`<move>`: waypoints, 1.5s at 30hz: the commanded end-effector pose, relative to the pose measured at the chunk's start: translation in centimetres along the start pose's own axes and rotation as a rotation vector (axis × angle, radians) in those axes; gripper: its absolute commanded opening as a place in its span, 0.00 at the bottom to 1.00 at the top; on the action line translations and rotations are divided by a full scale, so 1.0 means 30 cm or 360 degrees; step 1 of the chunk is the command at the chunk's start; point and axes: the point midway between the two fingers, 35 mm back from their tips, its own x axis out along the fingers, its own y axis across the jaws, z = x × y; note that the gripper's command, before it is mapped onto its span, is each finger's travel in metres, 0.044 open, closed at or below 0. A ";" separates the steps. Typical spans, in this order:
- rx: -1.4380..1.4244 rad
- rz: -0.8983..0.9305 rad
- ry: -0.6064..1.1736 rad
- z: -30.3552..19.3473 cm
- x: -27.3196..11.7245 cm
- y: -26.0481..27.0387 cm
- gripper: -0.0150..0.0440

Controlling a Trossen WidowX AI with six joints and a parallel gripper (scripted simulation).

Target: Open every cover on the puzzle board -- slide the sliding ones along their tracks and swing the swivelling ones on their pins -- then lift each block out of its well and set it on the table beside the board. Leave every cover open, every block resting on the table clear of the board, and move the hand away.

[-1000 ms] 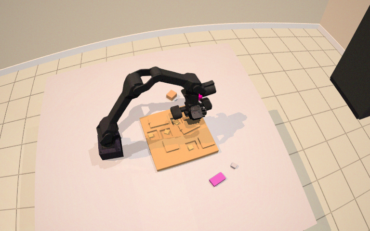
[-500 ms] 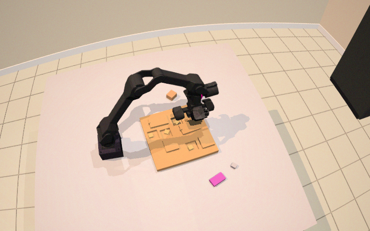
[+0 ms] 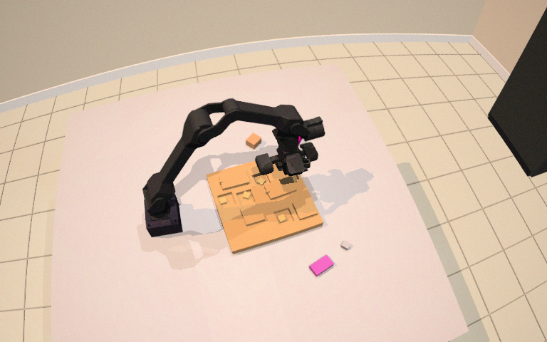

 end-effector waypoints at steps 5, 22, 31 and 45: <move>-0.0008 0.0000 -0.0004 0.003 -0.038 0.001 0.25; -0.0273 -0.0003 -0.0001 0.009 -0.101 -0.068 0.25; -0.0822 -0.0009 0.0000 0.021 -0.145 -0.220 0.25; -0.1675 -0.0018 0.0006 0.037 -0.161 -0.478 0.25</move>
